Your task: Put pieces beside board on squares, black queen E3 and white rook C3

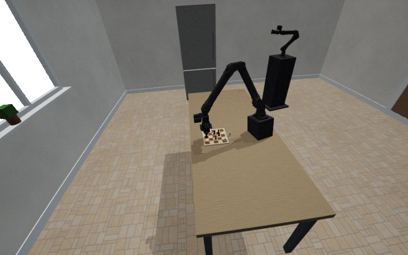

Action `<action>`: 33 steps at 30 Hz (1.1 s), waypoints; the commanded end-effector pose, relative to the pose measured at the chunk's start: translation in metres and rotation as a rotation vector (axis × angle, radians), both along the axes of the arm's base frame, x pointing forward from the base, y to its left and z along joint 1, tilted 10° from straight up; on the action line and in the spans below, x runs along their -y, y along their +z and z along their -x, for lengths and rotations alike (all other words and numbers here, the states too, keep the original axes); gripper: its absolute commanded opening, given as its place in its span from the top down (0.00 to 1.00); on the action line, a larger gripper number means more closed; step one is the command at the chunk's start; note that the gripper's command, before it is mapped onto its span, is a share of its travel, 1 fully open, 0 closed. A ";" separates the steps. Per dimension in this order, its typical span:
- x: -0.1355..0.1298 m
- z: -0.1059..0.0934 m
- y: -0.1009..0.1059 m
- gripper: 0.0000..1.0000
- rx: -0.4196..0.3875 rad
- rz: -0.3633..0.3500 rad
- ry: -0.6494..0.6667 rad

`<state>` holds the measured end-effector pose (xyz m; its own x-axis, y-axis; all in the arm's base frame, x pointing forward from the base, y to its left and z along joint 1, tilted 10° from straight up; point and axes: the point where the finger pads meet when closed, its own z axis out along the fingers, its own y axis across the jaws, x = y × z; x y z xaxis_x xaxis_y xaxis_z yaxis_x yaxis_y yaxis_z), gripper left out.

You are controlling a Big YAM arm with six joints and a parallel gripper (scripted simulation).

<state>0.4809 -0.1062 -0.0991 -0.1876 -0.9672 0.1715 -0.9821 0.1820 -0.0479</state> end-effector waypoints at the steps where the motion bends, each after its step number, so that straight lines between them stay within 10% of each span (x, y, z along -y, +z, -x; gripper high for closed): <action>1: 0.003 -0.005 0.000 1.00 0.014 -0.002 0.010; 33: 0.004 -0.005 0.003 1.00 0.017 -0.001 0.009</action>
<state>0.4808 -0.1062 -0.1002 -0.1867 -0.9673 0.1715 -0.9823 0.1812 -0.0474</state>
